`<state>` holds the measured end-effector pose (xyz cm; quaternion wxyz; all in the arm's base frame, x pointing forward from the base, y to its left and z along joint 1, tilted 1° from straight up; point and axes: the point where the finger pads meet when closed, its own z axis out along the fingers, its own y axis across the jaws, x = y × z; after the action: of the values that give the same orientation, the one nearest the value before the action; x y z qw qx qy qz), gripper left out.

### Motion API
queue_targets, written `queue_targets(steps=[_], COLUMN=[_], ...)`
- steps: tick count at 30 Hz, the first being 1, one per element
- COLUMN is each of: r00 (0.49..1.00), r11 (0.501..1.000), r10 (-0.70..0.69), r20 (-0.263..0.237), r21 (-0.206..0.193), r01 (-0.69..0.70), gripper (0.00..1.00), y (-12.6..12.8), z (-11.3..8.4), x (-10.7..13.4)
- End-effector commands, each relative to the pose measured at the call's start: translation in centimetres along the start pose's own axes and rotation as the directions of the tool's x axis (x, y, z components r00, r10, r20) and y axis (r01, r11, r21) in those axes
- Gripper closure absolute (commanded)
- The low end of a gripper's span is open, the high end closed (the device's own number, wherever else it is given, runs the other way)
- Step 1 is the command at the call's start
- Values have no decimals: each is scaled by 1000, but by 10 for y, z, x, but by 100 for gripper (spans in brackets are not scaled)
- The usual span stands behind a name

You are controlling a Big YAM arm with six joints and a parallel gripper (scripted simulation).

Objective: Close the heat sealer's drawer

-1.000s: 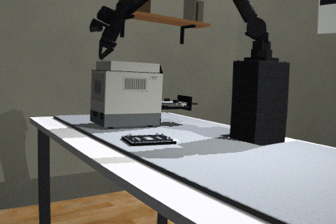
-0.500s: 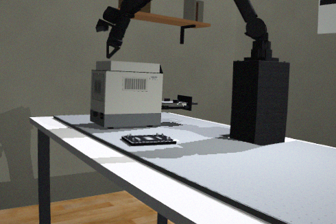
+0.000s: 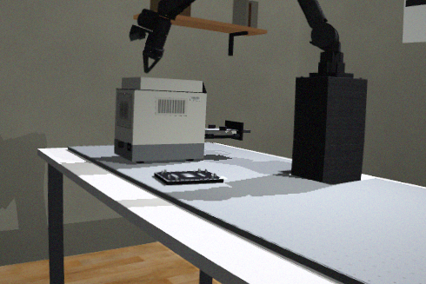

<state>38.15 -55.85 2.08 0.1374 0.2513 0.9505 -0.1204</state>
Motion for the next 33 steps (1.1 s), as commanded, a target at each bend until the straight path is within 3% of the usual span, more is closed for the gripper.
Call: queue_targets(steps=[1,5,6,7,9,13,14,21,22,24,25,31,32,33], r00=[998,996,996,996,992,982,982,986,986,987,977,940,936,936], r11=[999,999,999,998,991,981,982,986,985,986,975,940,941,941], r10=[6,0,-16,39,119,185,186,164,161,163,214,339,340,339], r20=[64,90,92,80,51,24,-30,-14,42,6,12,-39,-95,-94], r21=[38,50,44,45,51,51,29,32,56,42,51,60,43,41], r01=[-9,-5,12,-42,-122,-186,-185,-163,-163,-163,-214,-336,-337,-337], gripper=[55,55,55,55,55,55,55,55,55,55,55,55,55,55], y=[-32,-39,-28,-35,-54,-65,-52,-67,-86,-79,-90,-105,-91,-93], z=[-33,-44,-44,-50,-52,-56,-40,-45,-62,-52,-65,-71,-57,-58], x=[-9,-25,-30,-31,-18,-6,23,33,10,31,21,41,68,71])
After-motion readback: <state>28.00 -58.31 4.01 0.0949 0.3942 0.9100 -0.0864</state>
